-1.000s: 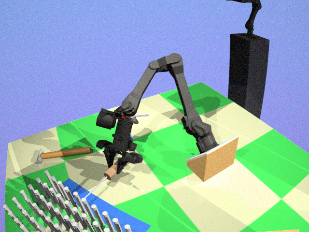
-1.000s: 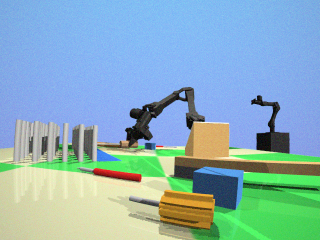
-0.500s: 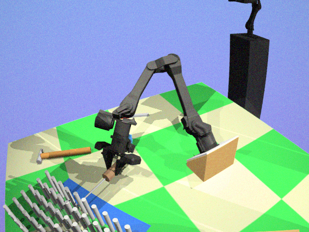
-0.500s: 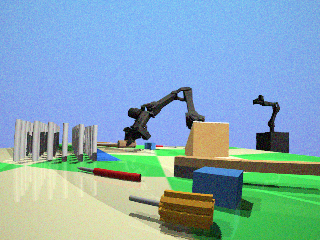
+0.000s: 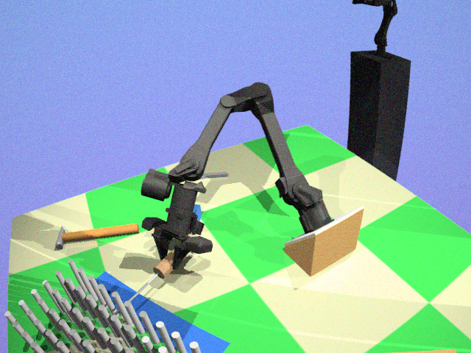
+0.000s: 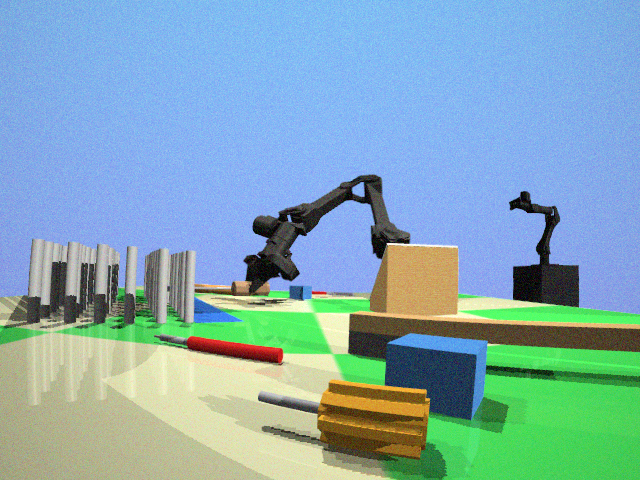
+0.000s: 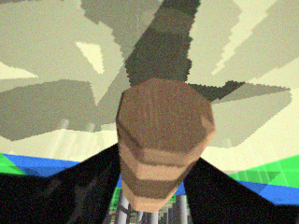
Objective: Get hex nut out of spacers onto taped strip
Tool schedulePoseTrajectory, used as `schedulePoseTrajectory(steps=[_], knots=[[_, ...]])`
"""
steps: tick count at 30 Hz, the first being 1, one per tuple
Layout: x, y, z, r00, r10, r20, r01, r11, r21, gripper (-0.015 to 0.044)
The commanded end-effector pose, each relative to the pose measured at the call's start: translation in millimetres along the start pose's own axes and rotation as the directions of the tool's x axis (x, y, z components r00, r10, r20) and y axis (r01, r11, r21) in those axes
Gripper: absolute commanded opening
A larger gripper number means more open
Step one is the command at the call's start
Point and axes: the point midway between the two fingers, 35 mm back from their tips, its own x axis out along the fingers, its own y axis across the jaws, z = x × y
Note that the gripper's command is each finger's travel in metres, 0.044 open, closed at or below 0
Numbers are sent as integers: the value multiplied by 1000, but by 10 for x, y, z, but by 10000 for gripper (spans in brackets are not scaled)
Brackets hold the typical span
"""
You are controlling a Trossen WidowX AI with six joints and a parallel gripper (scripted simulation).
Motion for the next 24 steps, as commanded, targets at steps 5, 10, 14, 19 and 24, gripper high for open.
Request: schedulePoseTrajectory(steps=[5,10,14,19,24], knots=[[30,32,-76,1000,7,-6,-7,1000,6,0],[48,33,-104,1000,7,-6,-6,1000,6,0],[63,33,-126,1000,6,-6,-6,1000,6,0],[81,34,-154,1000,6,-7,-6,1000,7,0],[99,34,-181,1000,6,-7,-6,1000,7,0]])
